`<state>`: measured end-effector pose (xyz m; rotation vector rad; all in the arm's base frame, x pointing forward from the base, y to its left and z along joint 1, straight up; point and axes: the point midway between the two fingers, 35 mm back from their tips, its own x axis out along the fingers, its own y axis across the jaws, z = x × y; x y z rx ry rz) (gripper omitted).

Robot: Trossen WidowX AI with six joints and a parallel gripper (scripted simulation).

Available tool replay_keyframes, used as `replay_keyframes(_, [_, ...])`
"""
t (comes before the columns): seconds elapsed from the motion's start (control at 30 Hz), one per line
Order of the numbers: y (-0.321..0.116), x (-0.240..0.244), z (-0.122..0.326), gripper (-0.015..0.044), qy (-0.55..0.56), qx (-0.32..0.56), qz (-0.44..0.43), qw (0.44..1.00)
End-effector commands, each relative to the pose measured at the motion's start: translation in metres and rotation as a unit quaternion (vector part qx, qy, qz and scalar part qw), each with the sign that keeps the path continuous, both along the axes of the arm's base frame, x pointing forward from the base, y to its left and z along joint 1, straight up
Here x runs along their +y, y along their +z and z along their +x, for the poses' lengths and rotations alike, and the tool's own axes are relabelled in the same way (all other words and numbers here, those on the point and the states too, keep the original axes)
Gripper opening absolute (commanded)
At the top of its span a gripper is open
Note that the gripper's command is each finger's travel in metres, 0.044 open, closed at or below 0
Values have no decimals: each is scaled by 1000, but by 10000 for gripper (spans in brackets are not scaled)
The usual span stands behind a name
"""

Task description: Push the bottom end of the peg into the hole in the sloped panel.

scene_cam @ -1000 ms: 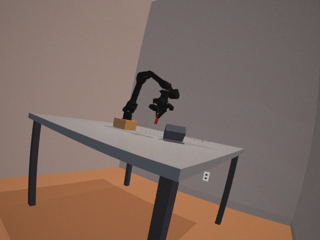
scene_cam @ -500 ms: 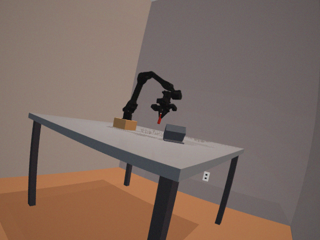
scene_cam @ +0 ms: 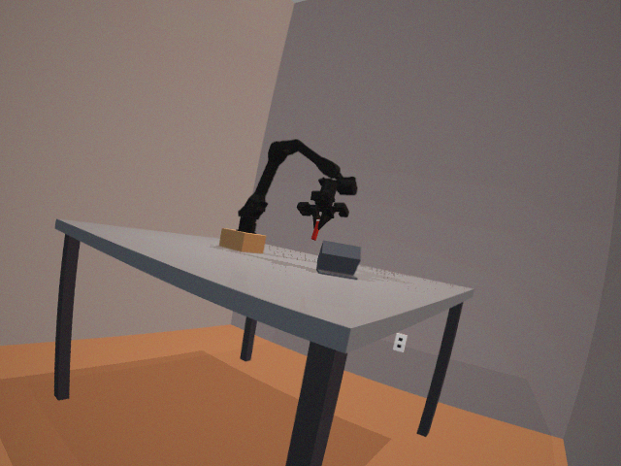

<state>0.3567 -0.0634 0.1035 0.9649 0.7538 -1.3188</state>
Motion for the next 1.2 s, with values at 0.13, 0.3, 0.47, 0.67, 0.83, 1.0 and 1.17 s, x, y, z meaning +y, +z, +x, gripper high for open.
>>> replay_keyframes(0.13, [4, 11, 8, 0, 35, 1, -20, 999])
replay_keyframes(0.3, [5, 17, 12, 0, 55, 3, -31, 998])
replay_keyframes(0.47, [7, 24, 15, 0, 75, 4, -43, 996])
replay_keyframes(0.67, [9, 33, 19, 0, 98, 6, -56, 994])
replay_keyframes(0.83, [10, 40, 22, 0, 118, 8, -67, 991])
replay_keyframes(1.0, [12, 47, 25, 0, 137, 9, -79, 987])
replay_keyframes(1.17, [14, 55, 28, 0, 156, 11, -90, 984])
